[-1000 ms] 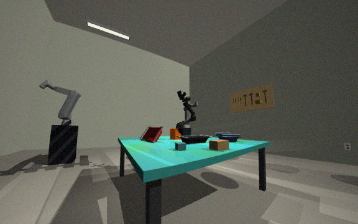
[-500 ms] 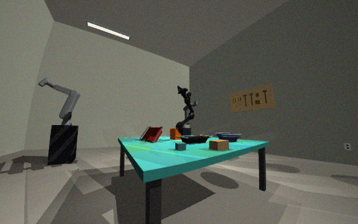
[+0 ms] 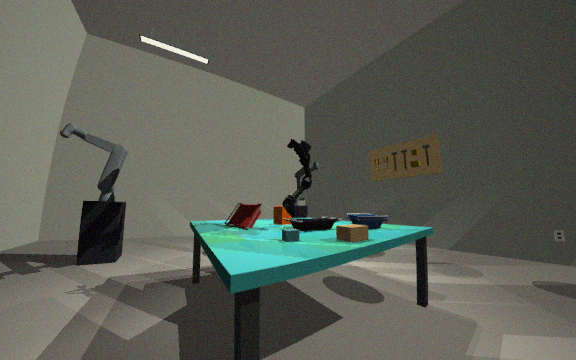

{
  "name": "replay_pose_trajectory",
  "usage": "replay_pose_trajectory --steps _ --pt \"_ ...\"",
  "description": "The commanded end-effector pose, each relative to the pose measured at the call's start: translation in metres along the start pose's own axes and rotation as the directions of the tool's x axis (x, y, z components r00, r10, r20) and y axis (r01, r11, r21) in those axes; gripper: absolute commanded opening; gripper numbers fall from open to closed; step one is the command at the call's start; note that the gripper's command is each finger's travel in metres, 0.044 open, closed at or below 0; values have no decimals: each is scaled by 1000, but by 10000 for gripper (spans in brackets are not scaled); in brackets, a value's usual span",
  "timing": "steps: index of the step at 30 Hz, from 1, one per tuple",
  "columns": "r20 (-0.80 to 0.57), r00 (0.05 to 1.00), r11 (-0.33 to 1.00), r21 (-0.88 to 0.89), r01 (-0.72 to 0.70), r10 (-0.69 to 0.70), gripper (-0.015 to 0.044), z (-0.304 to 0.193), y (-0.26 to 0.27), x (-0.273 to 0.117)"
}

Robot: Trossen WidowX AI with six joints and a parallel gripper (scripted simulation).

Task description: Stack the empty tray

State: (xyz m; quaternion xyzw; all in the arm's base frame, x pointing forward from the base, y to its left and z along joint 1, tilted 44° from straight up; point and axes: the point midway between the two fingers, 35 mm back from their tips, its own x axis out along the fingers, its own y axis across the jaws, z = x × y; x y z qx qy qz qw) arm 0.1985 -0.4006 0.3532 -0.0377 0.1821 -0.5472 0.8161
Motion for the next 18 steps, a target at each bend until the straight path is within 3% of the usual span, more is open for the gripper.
replay_pose_trajectory --steps 1,9,18 --pt "-39 986 986 -20 -165 164 82 -6 54 3" --pt "-176 875 887 -16 -461 452 82 -31 155 -9" --pt "-434 527 626 118 -771 731 82 -84 286 -71"
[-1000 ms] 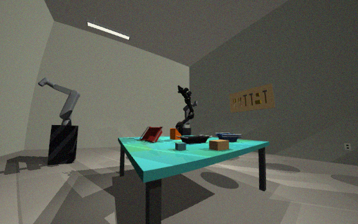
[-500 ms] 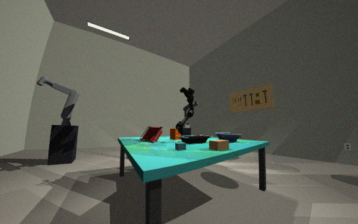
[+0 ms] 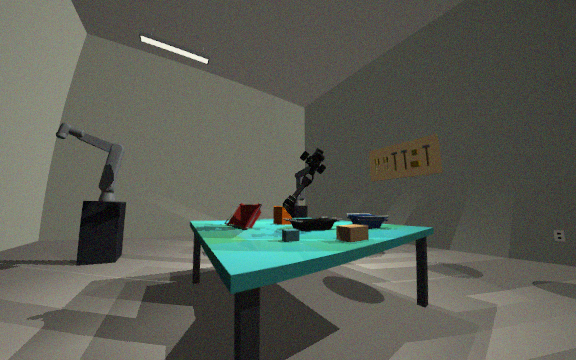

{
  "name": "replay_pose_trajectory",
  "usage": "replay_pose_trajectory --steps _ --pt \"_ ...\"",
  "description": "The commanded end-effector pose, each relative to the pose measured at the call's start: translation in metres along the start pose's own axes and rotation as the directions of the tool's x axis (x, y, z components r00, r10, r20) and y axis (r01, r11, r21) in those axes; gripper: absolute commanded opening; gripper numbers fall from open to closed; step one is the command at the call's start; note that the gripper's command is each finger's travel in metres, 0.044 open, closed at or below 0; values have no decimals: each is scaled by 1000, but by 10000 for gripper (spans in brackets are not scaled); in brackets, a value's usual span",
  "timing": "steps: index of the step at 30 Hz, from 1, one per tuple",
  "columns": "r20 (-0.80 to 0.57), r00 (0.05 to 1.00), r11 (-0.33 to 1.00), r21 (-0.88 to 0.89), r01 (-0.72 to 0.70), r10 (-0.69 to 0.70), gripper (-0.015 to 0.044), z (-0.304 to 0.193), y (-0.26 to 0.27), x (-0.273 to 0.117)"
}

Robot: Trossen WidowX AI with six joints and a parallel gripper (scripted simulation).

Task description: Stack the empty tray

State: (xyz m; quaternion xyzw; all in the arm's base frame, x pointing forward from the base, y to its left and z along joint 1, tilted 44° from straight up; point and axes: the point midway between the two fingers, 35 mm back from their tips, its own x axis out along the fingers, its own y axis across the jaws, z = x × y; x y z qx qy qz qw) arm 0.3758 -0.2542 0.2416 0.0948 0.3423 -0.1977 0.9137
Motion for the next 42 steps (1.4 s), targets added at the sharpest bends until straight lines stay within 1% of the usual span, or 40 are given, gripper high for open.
replay_pose_trajectory --steps 1,6,12,16,20,21,32,42 --pt "-147 972 983 22 -185 186 82 -24 63 21" --pt "-327 869 926 74 -369 372 82 -58 133 30" --pt "-526 672 836 154 -527 521 82 -103 210 22" --pt "-637 506 777 251 -578 582 82 -132 255 8" --pt "-715 330 733 368 -572 617 82 -156 292 -12" --pt "-724 304 728 385 -567 620 82 -160 298 -16" --pt "-727 295 726 391 -565 621 82 -163 302 -15" --pt "-726 294 725 392 -566 622 82 -190 326 -4"
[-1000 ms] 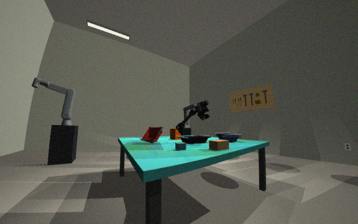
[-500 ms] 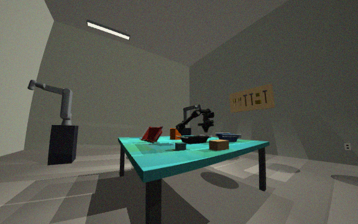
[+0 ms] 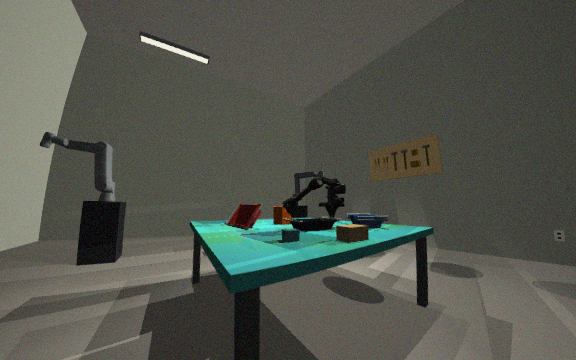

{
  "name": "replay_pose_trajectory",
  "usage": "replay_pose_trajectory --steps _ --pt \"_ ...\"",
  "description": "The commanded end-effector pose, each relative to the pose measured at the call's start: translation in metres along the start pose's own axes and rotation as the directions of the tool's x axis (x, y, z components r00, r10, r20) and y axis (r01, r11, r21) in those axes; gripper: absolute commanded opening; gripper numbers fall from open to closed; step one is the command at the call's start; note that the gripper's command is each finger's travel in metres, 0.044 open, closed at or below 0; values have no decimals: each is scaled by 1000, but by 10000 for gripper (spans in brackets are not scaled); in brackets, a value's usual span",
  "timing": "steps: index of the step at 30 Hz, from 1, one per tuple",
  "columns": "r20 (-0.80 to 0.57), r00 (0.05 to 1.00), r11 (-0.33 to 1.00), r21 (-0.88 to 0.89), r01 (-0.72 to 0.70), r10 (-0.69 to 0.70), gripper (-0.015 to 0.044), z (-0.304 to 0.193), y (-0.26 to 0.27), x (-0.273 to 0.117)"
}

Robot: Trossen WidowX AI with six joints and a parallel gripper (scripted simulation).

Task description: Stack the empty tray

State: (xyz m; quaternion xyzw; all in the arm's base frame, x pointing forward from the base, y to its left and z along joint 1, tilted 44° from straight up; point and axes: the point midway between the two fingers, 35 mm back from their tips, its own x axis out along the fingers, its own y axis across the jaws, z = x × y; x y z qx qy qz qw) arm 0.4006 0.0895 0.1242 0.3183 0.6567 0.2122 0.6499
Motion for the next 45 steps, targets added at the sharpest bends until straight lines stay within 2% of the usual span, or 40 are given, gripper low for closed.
replay_pose_trajectory --steps 1,9,17,27,41,45 --pt "-8 1000 1000 8 -5 6 82 -1 0 18" --pt "-8 1000 1000 8 -7 7 82 -3 1 32" --pt "-8 1000 1000 9 -5 5 82 -2 -14 8" --pt "-8 1000 1000 9 -3 3 82 -3 -38 -2" --pt "-8 1000 1000 9 -2 2 82 -3 -75 18" --pt "-8 1000 1000 9 -2 2 82 -3 -75 13"
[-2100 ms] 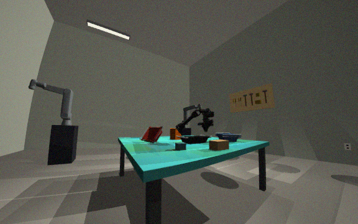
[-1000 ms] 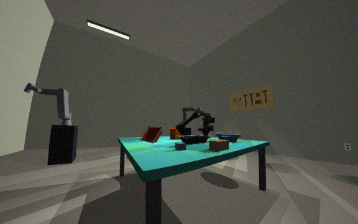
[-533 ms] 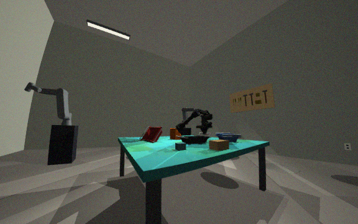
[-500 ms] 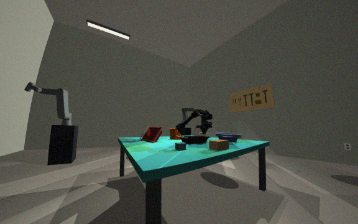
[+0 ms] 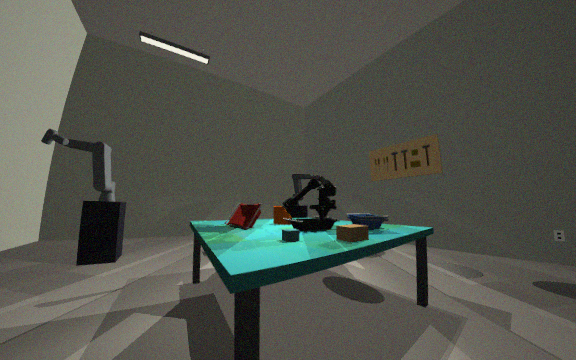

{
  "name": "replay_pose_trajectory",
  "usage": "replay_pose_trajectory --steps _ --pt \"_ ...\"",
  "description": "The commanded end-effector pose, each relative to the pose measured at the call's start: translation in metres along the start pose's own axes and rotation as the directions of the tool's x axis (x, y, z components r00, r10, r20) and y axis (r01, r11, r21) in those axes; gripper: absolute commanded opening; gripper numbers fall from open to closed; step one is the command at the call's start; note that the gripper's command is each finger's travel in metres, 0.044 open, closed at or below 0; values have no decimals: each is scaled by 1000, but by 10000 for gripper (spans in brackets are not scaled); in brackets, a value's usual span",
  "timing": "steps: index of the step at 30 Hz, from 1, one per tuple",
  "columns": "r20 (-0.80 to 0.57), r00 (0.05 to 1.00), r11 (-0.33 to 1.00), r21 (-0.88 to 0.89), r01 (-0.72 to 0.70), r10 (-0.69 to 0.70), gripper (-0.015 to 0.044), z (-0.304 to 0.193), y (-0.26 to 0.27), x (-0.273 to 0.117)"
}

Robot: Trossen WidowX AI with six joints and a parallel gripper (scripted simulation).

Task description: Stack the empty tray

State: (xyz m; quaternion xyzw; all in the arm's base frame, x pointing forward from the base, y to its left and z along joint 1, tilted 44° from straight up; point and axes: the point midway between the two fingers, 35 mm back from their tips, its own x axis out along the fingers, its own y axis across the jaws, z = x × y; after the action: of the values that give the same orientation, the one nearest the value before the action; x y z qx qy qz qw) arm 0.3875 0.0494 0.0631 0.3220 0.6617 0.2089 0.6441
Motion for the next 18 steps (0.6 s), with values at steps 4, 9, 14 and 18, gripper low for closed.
replay_pose_trajectory --steps 4,9,14,18 --pt "2 1000 1000 -5 -1 1 82 1 1 -21" --pt "2 1000 1000 -5 -1 1 82 1 4 -43" --pt "0 1000 1000 4 3 -3 82 1 1 -34" --pt "0 1000 1000 4 3 -3 82 1 1 -34"
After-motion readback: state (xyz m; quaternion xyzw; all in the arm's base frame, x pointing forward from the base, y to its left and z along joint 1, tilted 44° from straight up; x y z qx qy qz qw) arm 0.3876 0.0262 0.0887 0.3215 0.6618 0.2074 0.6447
